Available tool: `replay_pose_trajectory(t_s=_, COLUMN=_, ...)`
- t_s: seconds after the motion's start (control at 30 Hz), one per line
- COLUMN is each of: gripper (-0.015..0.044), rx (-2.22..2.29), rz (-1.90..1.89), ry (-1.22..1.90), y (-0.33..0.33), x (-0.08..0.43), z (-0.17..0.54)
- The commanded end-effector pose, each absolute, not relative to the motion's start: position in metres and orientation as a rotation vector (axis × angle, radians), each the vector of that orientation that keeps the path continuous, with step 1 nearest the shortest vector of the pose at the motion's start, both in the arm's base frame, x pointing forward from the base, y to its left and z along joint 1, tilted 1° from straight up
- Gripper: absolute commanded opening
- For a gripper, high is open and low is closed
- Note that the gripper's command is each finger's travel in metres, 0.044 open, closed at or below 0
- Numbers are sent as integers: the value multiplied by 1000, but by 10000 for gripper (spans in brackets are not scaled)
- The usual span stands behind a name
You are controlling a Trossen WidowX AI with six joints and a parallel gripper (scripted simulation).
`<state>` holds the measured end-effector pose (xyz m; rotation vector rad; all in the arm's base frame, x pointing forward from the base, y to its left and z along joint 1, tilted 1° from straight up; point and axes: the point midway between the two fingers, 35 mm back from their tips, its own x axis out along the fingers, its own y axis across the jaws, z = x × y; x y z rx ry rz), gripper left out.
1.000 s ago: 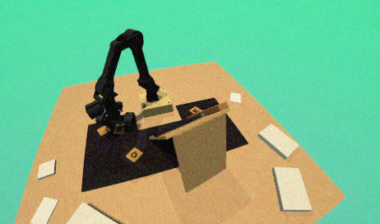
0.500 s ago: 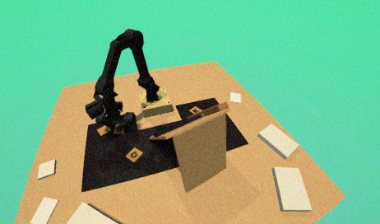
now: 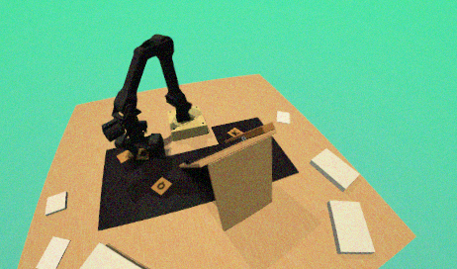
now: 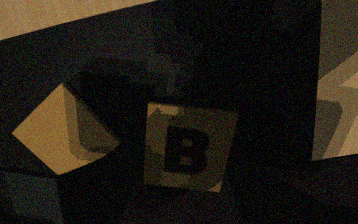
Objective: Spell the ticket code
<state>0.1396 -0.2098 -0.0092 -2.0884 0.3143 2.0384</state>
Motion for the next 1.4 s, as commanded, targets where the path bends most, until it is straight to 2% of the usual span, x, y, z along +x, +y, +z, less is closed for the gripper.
replay_pose_trajectory(t_s=0.0, gripper=0, rx=-2085, rz=2039, ry=323, y=-210, x=139, z=-6)
replay_pose_trajectory(t_s=1.17, gripper=0, rx=-2086, rz=2039, ry=323, y=-209, x=140, z=13)
replay_pose_trajectory(t_s=1.37, gripper=0, rx=-2212, rz=2082, ry=182, y=-210, x=151, z=13)
